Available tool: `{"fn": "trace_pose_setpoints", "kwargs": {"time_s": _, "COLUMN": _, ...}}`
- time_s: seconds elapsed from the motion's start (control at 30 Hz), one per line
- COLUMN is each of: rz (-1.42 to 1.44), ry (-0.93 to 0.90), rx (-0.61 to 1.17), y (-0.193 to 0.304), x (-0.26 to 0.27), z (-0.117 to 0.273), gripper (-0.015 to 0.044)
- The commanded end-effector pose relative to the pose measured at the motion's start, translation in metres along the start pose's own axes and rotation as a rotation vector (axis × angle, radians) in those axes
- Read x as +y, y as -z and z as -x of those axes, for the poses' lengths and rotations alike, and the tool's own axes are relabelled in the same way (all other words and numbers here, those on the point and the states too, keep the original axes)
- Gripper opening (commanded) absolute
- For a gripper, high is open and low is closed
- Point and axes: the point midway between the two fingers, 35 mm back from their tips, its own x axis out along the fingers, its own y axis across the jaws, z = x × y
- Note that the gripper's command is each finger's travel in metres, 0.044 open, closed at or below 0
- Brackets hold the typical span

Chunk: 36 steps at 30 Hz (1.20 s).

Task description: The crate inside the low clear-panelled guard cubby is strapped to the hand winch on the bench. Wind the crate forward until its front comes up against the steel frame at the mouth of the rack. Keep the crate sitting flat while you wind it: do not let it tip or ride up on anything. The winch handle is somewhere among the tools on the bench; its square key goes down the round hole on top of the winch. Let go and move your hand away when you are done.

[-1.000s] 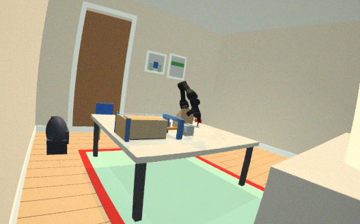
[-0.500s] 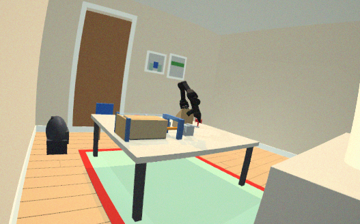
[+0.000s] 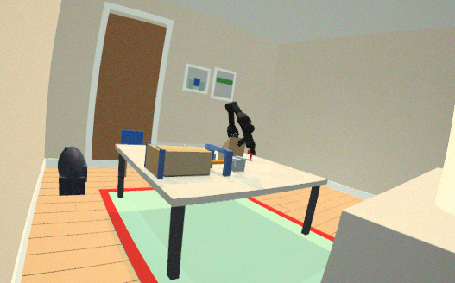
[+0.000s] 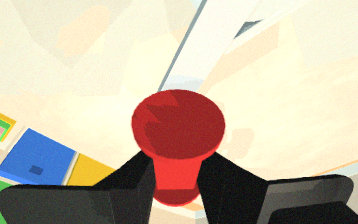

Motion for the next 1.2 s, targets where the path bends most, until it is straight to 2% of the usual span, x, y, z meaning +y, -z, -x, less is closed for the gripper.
{"fn": "trace_pose_setpoints", "kwargs": {"time_s": 0.0, "rz": -0.008, "ry": 0.020, "rx": 0.002, "y": 0.001, "x": -0.013, "z": -0.005, "gripper": 0.0000}}
{"fn": "trace_pose_setpoints", "kwargs": {"time_s": 1.17, "rz": -0.007, "ry": 0.024, "rx": 0.002, "y": 0.002, "x": -0.063, "z": -0.005, "gripper": 0.0000}}
